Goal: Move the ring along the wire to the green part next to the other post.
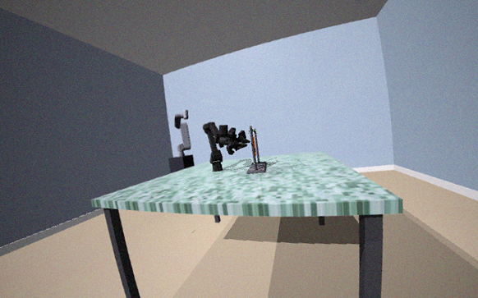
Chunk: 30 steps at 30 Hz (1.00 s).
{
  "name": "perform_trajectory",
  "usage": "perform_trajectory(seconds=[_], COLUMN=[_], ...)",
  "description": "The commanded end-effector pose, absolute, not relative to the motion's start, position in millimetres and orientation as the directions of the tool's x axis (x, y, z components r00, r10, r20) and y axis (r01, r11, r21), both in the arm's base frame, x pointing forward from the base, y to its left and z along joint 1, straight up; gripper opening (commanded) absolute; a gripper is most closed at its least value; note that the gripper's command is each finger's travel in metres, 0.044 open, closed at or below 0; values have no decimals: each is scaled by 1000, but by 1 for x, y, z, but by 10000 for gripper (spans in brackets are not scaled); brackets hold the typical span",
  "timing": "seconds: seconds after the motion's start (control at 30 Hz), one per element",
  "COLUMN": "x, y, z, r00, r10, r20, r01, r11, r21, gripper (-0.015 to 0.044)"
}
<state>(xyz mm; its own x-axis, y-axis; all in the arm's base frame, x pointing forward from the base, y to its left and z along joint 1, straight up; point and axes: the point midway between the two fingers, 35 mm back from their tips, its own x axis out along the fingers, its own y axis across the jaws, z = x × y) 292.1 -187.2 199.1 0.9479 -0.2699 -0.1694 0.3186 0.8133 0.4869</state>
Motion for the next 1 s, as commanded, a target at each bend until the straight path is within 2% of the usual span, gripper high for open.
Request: perform_trajectory(seconds=[0.0, 0.23, 0.47, 0.73, 0.97], x=[275, 238, 208, 207, 231], y=[-173, -139, -98, -95, -95], z=[165, 120, 94, 93, 111], r00=[962, 975, 978, 977, 975], r10=[-182, -26, 118, 127, 129], r20=[-205, -220, -174, -170, -181], r01=[249, 67, -120, -131, -134], r11=[893, 982, 993, 991, 991], r21=[375, 179, -1, -13, -17], gripper=[160, 160, 160, 160, 160])
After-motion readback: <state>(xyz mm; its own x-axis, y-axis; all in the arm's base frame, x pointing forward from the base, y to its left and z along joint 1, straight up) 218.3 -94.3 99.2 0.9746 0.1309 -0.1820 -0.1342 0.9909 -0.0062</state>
